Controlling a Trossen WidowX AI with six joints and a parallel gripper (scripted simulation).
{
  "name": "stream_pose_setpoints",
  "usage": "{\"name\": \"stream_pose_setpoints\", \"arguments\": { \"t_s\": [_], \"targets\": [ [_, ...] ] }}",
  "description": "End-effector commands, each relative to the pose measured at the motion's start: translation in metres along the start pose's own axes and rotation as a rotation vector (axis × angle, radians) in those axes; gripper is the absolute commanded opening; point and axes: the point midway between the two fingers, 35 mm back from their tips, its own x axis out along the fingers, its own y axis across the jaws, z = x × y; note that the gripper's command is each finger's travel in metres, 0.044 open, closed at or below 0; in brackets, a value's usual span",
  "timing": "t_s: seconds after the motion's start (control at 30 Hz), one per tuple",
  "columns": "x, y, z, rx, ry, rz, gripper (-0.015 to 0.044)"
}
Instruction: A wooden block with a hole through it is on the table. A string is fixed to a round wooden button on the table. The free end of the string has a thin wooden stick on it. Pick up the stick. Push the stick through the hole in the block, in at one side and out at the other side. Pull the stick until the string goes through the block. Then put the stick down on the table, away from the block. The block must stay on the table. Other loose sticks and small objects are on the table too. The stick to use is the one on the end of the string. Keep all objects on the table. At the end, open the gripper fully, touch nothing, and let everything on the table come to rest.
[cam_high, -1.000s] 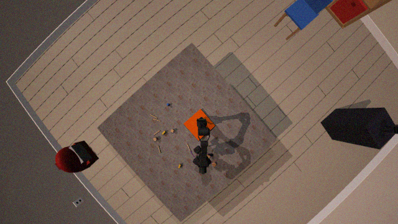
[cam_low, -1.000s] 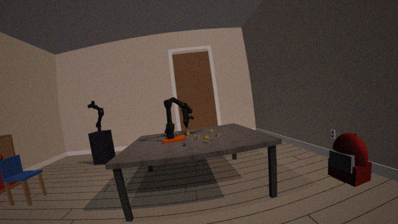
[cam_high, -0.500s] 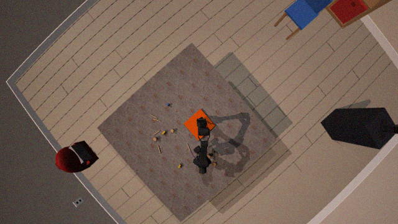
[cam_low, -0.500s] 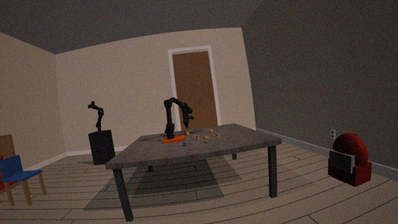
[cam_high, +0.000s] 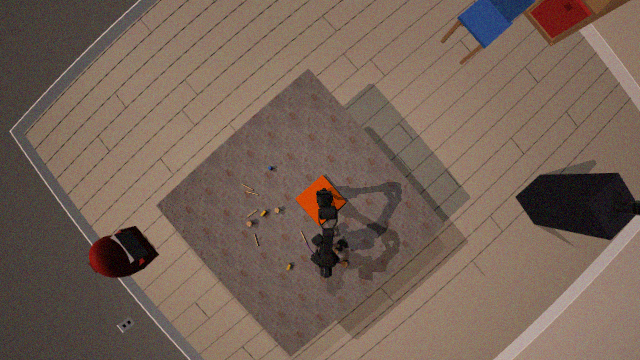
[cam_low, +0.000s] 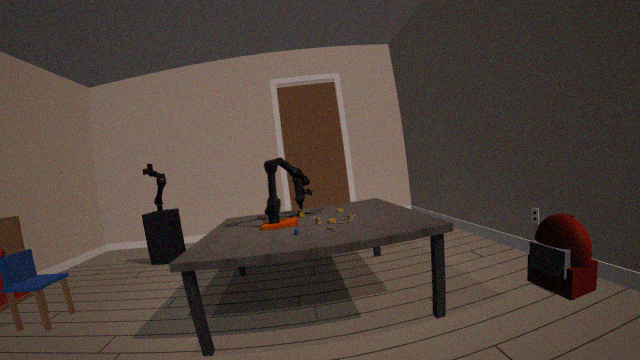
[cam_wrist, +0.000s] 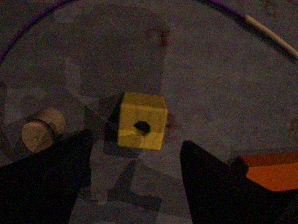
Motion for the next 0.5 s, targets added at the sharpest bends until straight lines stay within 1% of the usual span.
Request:
{"name": "stream_pose_setpoints", "arguments": {
  "t_s": [0.0, 0.47],
  "targets": [
    [0.011, -0.001, -0.002, 0.003, 0.010, -0.007, 0.0244],
    [0.034, -0.002, -0.003, 0.003, 0.010, -0.007, 0.0244]
  ]
}}
